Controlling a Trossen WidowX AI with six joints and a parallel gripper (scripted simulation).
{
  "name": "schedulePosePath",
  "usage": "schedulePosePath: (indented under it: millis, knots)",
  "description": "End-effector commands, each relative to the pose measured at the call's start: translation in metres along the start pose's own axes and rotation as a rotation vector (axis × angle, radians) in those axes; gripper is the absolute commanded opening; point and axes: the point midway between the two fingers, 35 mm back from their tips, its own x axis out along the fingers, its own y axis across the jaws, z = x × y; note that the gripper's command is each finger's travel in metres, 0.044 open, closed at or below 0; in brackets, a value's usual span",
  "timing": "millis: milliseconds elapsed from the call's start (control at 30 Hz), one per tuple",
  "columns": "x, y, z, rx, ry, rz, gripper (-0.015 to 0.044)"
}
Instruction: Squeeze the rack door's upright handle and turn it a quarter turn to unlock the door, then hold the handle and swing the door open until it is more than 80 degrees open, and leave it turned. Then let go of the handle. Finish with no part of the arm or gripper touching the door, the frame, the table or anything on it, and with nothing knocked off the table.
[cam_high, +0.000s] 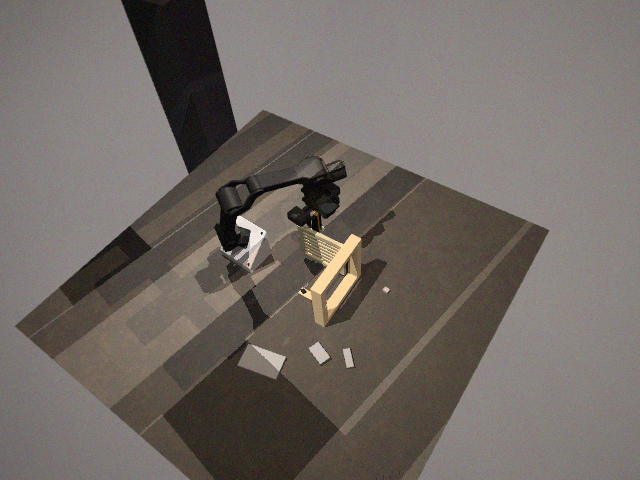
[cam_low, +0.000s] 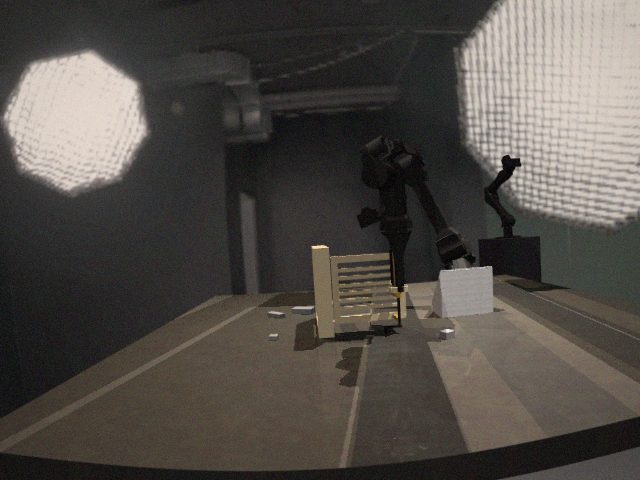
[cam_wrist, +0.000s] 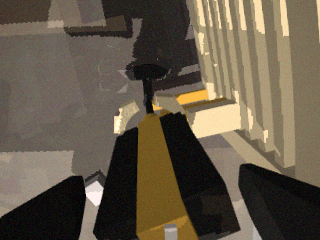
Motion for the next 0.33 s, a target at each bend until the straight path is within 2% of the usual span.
schedulePosePath:
  millis: [0, 300]
  knots:
    - [-0.007, 0.002, 0.000, 0.007, 0.001, 0.008, 0.0298]
    - [-0.019, 0.002, 0.000, 0.007, 0.001, 0.008, 0.0298]
